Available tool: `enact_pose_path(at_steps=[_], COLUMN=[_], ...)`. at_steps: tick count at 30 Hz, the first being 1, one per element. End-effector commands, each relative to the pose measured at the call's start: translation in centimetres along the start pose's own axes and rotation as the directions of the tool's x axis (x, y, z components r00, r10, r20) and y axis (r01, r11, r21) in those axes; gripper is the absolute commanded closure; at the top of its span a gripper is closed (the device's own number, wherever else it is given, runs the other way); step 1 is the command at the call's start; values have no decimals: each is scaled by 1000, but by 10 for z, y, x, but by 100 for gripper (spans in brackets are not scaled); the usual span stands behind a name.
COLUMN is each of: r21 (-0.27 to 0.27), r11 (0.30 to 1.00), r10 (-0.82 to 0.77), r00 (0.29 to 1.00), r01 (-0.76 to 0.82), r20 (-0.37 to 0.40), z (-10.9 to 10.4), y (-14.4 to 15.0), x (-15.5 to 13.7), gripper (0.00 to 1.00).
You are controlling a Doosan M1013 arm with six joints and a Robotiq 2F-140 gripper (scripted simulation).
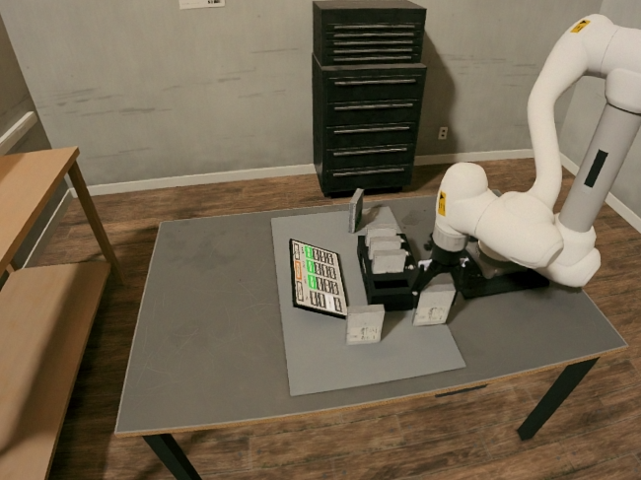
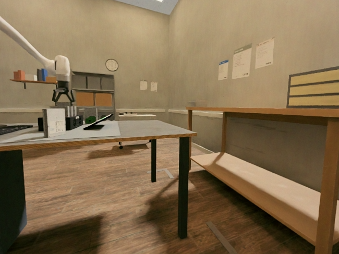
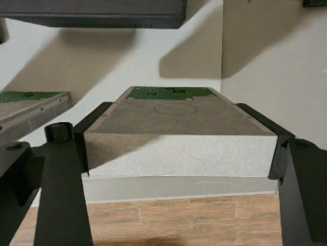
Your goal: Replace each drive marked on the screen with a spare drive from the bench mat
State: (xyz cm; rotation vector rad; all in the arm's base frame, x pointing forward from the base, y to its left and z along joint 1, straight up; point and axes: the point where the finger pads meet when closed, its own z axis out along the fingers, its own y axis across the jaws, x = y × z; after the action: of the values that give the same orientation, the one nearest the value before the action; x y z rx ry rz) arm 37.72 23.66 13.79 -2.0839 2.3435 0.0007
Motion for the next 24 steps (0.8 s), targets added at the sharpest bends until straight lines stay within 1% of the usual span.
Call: enact_pose_path(at_steps=[1,11,24], r21=[1,1,1], r11=[1000,1000,1000], r10=[0,0,0], r00=[1000,1000,1000], r01=[0,0,0], r20=[1,1,1], z=[2,15,18], y=[0,0,0], x=[0,0,0], gripper=[90,90,90])
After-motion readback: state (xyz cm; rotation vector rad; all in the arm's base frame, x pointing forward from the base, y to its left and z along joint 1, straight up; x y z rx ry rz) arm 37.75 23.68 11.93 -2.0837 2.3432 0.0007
